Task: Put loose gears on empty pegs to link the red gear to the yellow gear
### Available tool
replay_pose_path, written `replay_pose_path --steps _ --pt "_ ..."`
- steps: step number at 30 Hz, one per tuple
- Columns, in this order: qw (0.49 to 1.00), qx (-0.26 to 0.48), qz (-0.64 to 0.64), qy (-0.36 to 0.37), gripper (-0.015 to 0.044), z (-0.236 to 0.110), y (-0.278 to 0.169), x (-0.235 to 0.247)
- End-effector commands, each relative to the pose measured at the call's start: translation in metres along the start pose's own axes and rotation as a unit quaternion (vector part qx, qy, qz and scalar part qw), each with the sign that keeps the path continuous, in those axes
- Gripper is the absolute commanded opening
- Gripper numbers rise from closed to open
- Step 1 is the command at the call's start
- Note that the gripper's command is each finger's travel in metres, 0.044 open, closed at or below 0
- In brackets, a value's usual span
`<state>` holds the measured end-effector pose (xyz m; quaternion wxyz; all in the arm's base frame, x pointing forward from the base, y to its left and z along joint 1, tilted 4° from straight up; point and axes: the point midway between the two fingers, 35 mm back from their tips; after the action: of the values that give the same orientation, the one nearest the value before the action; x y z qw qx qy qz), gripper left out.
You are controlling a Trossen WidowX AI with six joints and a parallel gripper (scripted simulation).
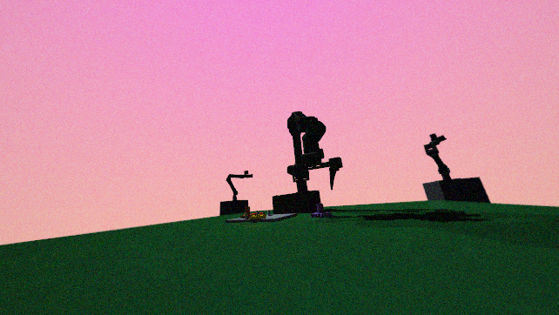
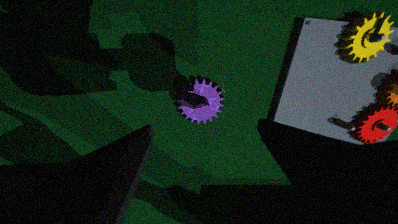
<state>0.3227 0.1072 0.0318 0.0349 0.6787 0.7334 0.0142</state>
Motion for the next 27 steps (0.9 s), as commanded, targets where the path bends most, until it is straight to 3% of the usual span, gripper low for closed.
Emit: replay_pose_path --steps 1,27 --pt "1.000 0.000 0.022 -0.003 0.0440 0.001 -0.001 0.000" --pt "1.000 0.000 0.022 -0.003 0.0440 0.046 -0.002 0.000"
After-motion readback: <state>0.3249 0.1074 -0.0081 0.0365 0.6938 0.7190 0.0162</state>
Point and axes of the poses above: the point midway between the two fingers, 35 mm back from their tips, its own z axis out along the fingers, its own x axis across the jaws, y = z × x, and after that the axes turned 9 degrees about -z, right-handed
